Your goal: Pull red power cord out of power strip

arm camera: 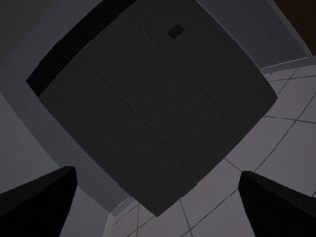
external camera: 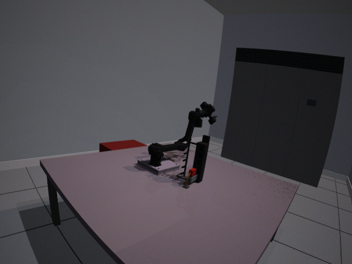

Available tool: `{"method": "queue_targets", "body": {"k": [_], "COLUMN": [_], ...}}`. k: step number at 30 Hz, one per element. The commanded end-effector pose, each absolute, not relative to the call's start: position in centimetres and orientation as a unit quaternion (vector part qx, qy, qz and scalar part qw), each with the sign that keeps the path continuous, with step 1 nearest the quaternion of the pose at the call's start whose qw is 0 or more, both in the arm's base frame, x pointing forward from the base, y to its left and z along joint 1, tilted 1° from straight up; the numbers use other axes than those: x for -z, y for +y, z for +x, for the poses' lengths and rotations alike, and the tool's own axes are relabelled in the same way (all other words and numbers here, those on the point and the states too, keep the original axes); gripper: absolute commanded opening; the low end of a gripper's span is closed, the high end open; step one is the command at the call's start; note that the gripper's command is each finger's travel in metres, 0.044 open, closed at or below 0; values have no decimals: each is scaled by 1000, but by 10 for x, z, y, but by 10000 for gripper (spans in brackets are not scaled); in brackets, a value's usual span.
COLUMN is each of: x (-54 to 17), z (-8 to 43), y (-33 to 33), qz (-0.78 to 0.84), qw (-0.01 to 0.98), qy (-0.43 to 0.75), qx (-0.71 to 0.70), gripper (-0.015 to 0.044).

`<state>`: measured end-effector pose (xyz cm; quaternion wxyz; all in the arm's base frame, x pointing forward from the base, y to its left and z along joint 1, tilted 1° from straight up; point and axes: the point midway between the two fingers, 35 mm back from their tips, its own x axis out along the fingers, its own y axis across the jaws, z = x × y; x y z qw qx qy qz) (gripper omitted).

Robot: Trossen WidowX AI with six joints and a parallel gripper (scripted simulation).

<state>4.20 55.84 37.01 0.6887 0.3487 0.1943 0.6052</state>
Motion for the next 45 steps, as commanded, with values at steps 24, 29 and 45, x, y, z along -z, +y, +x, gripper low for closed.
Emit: {"method": "queue_targets", "body": {"k": [24, 29, 45], "x": [-593, -623, -691], "z": [-58, -63, -31], "y": [370, 322, 110], "qz": [652, 691, 701], "qw": [305, 195, -278], "qy": [192, 208, 249], "qx": [-667, -664, -607], "gripper": [160, 160, 160]}}
